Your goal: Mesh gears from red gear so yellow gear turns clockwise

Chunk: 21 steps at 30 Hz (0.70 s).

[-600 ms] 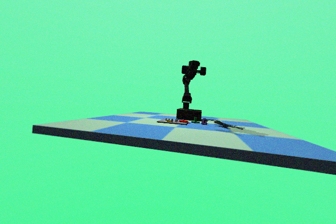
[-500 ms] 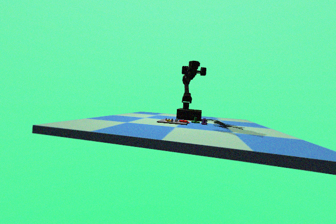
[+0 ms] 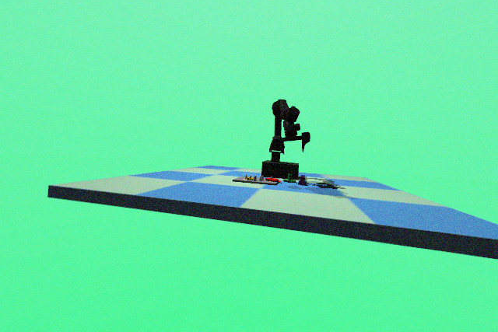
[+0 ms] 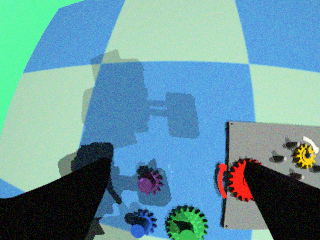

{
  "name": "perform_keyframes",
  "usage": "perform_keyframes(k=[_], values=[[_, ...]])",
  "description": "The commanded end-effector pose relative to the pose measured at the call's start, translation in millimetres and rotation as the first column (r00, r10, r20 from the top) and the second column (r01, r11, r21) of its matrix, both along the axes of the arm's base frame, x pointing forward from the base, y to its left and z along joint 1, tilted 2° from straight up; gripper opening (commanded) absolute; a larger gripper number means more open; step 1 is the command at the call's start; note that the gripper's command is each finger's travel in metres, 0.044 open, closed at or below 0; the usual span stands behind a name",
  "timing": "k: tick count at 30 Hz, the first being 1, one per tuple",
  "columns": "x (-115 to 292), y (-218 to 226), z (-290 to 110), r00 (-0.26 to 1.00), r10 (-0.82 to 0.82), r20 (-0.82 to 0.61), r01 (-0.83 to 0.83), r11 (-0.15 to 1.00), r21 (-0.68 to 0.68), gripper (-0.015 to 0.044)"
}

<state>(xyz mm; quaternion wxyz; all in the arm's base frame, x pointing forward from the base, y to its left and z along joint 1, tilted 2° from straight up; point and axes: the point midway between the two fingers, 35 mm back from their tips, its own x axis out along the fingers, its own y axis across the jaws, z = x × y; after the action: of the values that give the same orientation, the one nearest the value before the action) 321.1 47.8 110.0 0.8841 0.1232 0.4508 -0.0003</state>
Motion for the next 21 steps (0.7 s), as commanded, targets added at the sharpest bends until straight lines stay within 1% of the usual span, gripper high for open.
perform_keyframes(k=[1, 4, 6, 12, 15, 21], values=[[-24.3, 3.9, -41.1, 0.966, -0.046, -0.254, 0.046, 0.999, -0.007, 0.044], [-53.3, 5.1, -71.6, 0.877, -0.098, -0.47, 0.087, 0.995, -0.044, 0.044], [-66.0, 5.1, -81.3, 0.828, -0.122, -0.548, 0.101, 0.993, -0.068, 0.044], [-73.1, 9.9, -83.8, 0.821, -0.124, -0.558, 0.103, 0.992, -0.071, 0.044], [-72.5, 10.3, -96.5, 0.821, -0.124, -0.558, 0.102, 0.992, -0.071, 0.044], [-72.2, 10.5, -101.7, 0.821, -0.124, -0.558, 0.102, 0.992, -0.071, 0.044]])
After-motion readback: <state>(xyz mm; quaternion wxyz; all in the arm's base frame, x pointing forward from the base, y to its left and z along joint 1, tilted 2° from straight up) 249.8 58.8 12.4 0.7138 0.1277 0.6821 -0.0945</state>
